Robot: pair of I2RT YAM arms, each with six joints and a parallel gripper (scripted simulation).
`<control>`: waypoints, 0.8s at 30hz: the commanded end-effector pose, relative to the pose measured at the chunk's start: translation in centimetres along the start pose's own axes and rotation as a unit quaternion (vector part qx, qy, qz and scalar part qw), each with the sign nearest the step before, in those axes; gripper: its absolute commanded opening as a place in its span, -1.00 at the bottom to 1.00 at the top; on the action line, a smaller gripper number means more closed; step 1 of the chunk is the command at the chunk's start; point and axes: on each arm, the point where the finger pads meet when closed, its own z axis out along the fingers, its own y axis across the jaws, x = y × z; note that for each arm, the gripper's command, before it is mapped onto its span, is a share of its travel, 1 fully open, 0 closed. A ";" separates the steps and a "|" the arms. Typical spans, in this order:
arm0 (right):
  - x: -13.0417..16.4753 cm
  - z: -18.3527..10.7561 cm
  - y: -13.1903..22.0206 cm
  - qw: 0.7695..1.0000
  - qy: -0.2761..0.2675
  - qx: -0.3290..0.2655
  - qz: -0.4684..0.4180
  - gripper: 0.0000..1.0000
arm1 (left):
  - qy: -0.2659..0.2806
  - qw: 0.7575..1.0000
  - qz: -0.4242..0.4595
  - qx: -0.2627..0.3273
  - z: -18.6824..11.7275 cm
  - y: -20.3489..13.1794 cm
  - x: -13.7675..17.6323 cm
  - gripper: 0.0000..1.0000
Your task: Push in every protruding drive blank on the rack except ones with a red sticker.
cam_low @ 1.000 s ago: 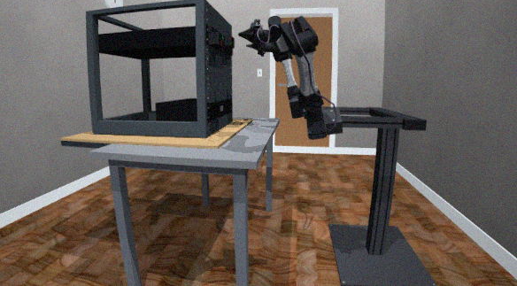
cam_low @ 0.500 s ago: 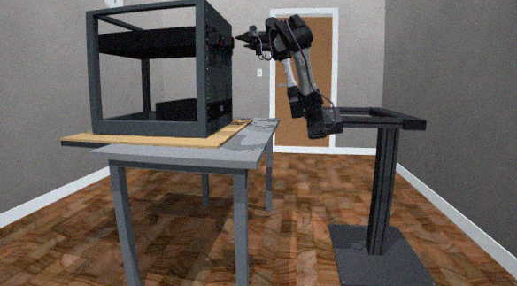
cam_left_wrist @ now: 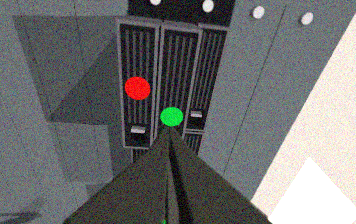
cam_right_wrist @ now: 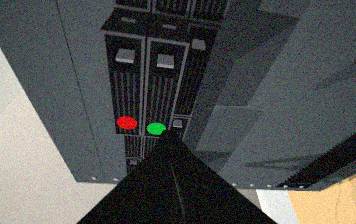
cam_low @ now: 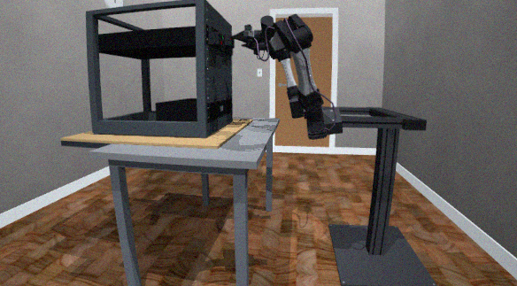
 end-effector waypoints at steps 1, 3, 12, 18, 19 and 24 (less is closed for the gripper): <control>-0.2 0.9 1.4 1.000 0.002 -0.008 0.015 -1.00 | 0.008 1.000 -0.004 0.006 0.9 -0.8 0.3 -1.00; -0.1 1.7 1.4 1.000 0.002 -0.008 0.015 -1.00 | 0.008 1.000 -0.004 0.006 1.4 -0.9 0.3 -1.00; -0.6 3.3 1.6 1.000 -0.001 -0.012 0.023 -1.00 | 0.008 1.000 -0.004 0.006 2.0 -0.9 0.4 -1.00; -0.4 3.8 1.3 1.000 0.001 -0.010 0.018 -1.00 | 0.008 1.000 -0.004 0.006 2.5 -1.0 0.5 -1.00; -0.6 3.9 1.4 1.000 0.000 -0.011 0.020 -1.00 | 0.009 1.000 -0.004 0.006 2.7 -1.1 0.6 -1.00; -0.6 4.5 1.3 1.000 0.000 -0.010 0.019 -1.00 | 0.009 1.000 -0.004 0.006 3.3 -1.2 0.7 -1.00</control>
